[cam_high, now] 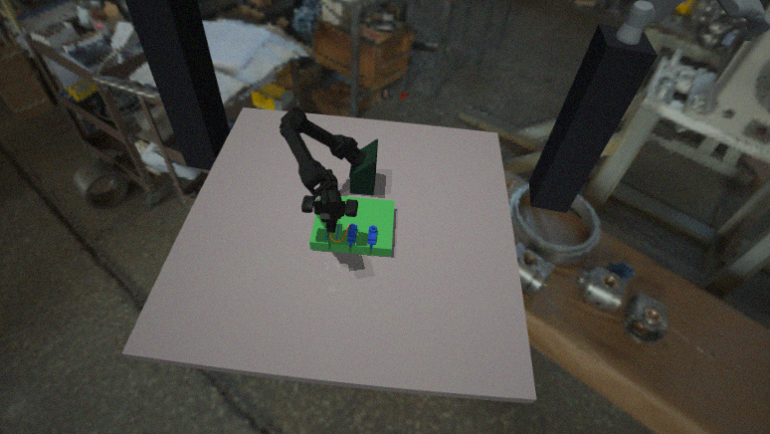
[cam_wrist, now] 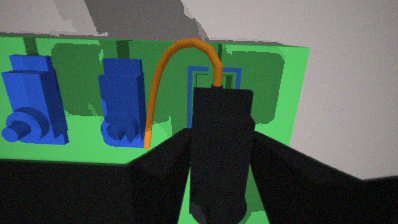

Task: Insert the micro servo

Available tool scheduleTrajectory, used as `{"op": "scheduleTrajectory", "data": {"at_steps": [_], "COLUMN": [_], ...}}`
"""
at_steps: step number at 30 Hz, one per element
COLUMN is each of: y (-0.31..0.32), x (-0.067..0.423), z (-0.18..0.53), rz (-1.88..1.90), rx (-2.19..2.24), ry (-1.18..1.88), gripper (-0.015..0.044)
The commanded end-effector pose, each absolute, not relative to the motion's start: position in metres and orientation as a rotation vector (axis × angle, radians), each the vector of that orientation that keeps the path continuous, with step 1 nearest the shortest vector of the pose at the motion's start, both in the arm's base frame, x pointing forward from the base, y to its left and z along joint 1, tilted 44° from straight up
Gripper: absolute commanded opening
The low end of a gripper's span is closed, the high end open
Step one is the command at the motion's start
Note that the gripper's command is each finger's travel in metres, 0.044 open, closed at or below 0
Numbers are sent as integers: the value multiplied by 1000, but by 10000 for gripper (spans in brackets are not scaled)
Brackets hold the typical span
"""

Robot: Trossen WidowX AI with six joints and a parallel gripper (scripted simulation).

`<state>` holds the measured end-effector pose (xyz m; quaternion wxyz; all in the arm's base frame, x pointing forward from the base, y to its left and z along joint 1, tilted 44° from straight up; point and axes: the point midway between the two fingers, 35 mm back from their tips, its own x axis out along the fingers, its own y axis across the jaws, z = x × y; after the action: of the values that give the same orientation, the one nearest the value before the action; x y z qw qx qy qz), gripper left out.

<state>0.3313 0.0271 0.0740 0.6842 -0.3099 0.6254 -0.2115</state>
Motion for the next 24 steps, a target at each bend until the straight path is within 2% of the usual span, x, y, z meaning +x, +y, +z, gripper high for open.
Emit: {"op": "scheduleTrajectory", "data": {"at_steps": [1, 24], "y": [28, 15], "x": [336, 339], "z": [74, 61], "rz": [-470, -470], "rx": [-704, -704], "ry": [1402, 1402], "gripper": [0, 0]}}
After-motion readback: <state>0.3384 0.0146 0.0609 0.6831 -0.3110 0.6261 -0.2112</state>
